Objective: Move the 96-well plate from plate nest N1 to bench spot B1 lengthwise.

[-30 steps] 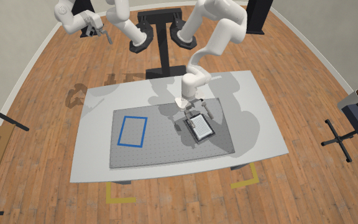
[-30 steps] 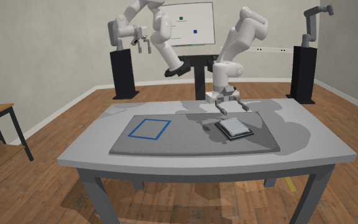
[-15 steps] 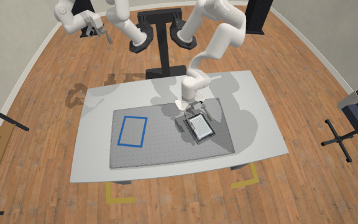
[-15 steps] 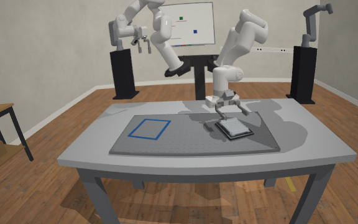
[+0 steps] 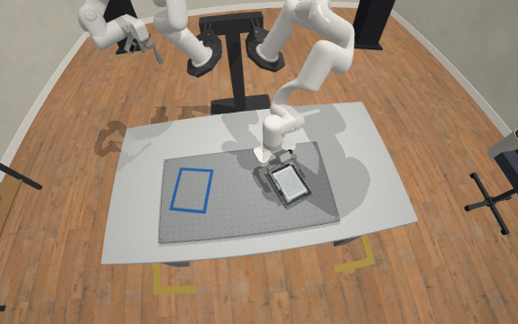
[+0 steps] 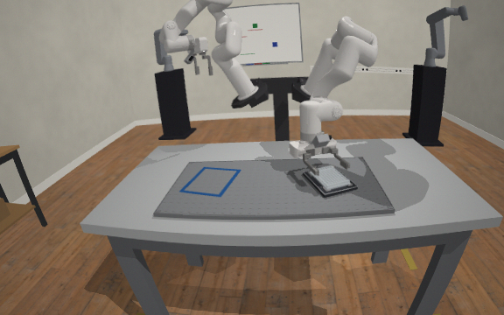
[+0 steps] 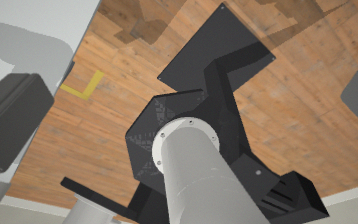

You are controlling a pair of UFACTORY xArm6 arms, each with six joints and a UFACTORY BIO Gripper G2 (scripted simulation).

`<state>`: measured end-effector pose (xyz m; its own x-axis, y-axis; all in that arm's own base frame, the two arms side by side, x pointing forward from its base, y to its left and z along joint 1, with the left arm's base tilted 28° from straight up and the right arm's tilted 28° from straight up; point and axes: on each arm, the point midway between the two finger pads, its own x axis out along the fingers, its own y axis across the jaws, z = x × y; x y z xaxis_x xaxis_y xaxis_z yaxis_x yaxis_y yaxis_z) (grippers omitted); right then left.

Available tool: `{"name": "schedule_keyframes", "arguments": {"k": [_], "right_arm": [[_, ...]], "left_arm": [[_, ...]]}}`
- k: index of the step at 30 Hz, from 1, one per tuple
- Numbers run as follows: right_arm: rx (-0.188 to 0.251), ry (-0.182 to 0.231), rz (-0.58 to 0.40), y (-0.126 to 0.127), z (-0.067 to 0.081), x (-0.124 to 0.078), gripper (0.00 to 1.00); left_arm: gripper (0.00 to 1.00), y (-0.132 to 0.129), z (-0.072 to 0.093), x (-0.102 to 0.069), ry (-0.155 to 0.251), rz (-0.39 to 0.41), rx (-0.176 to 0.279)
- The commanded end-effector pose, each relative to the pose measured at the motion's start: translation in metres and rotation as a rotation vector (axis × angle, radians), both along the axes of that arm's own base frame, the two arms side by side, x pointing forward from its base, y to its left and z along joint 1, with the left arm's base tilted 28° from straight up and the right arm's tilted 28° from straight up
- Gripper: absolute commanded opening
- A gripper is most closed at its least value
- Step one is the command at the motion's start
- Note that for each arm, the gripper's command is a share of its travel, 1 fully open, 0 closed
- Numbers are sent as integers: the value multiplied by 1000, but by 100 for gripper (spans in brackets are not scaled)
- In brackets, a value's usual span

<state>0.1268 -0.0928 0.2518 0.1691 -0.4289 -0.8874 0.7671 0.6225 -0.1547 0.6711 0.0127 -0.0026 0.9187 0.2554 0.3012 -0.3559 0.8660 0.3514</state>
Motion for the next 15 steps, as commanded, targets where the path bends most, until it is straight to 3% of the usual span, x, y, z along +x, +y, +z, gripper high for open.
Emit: {"name": "schedule_keyframes", "arguments": {"k": [1, 15], "right_arm": [[-1, -2, 0, 0, 1, 0, 100], [-1, -2, 0, 0, 1, 0, 100]], "left_arm": [[37, 0, -1, 2, -4, -1, -1], [37, 1, -2, 2, -4, -1, -1]]}}
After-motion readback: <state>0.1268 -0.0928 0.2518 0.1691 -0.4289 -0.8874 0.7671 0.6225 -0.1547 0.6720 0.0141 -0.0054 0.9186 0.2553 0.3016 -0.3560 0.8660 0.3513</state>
